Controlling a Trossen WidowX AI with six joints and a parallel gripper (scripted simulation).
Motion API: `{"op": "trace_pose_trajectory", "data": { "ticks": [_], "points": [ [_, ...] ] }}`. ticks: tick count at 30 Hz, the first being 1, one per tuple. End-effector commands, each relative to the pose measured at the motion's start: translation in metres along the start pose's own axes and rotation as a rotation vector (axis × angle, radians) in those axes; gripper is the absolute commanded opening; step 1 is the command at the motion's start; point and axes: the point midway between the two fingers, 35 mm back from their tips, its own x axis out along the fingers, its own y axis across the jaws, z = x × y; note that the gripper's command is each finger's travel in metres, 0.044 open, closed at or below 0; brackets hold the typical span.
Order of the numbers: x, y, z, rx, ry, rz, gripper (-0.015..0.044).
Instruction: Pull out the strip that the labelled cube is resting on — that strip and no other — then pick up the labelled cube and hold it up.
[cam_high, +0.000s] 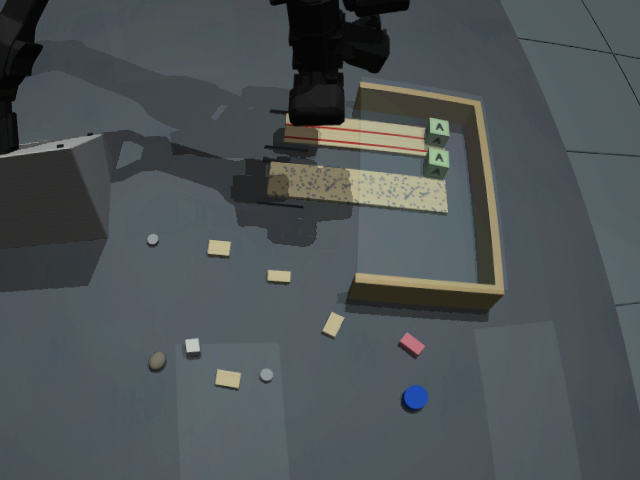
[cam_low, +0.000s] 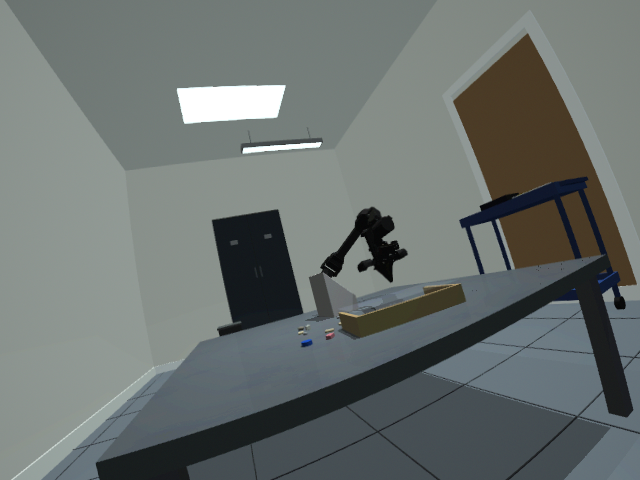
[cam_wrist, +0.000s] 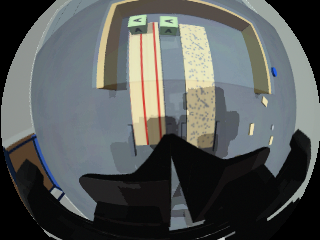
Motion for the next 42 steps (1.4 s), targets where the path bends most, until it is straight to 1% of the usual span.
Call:
{"op": "trace_pose_trajectory", "data": {
  "ticks": [1, 11, 42],
  "points": [
    [0.020, 0.031, -0.011, 0.016, 0.165, -0.043, 0.0000],
    [0.021, 0.027, -0.012, 0.016, 0.166, -0.044, 0.0000],
    [0.071, 0.027, -0.021, 0.016, 0.166, -0.043, 0.0000]
  ]
}}
